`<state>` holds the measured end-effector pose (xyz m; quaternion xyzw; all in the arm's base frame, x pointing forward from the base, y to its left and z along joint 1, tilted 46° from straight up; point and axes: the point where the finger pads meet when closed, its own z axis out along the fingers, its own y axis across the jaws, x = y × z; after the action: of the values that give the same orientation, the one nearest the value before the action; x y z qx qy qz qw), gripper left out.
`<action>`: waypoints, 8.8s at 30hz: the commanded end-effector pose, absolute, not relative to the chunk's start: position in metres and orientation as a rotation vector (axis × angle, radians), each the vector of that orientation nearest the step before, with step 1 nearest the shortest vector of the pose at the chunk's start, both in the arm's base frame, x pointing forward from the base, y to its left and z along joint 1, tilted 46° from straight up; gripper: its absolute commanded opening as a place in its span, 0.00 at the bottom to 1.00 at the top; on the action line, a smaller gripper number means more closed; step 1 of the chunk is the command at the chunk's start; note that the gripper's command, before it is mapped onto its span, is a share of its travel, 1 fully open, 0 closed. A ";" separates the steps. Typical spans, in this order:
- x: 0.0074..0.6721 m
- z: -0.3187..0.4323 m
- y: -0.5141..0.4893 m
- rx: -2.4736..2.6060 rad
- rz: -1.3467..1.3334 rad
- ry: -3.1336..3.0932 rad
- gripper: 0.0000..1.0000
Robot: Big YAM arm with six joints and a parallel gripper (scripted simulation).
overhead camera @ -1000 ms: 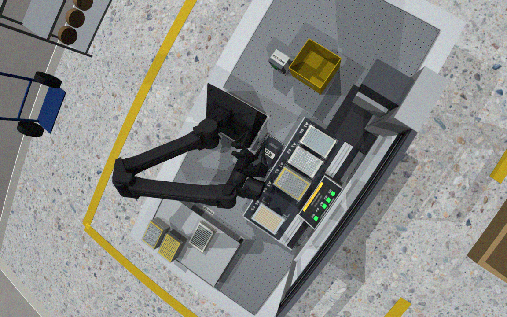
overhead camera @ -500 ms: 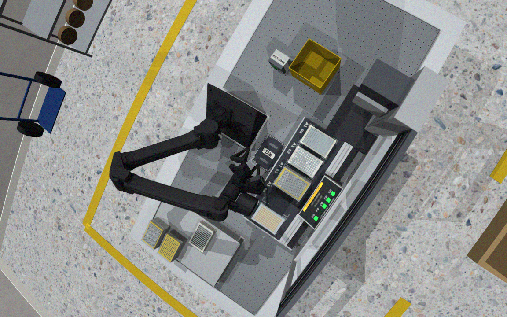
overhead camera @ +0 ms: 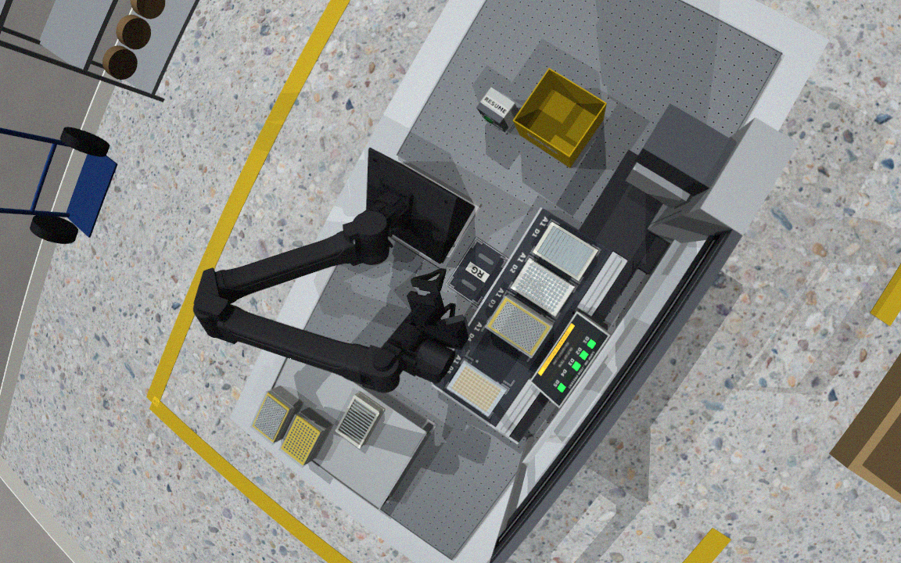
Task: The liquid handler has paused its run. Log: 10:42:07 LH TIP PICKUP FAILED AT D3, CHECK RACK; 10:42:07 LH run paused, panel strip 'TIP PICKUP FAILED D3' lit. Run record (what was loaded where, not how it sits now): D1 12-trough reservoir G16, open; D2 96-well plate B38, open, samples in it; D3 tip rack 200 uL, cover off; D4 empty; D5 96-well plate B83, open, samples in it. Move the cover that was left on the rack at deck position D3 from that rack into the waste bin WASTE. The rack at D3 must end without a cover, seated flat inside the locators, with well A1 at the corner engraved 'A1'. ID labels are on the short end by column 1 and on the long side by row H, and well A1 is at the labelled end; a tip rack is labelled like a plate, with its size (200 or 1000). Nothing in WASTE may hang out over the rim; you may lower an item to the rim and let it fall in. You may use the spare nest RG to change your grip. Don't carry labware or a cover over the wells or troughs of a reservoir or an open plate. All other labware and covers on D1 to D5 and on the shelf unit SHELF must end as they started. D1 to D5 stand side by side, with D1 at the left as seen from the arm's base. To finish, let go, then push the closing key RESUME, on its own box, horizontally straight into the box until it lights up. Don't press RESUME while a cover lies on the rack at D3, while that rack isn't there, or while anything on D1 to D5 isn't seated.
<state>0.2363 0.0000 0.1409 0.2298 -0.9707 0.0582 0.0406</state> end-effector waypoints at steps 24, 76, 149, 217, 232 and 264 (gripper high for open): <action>0.244 0.147 0.007 0.282 0.757 -3.001 1.00; 0.304 0.140 -0.010 -0.110 1.217 -2.921 1.00; 0.408 0.094 -0.060 -0.085 1.228 -2.875 1.00; 0.424 0.102 -0.055 -0.094 1.237 -2.940 0.00; 0.423 0.116 -0.039 -0.092 1.230 -2.938 0.00; 0.423 0.150 -0.004 -0.095 1.224 -2.944 0.00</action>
<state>0.4075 -0.0229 0.1268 -0.0236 -0.9196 0.3922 0.0080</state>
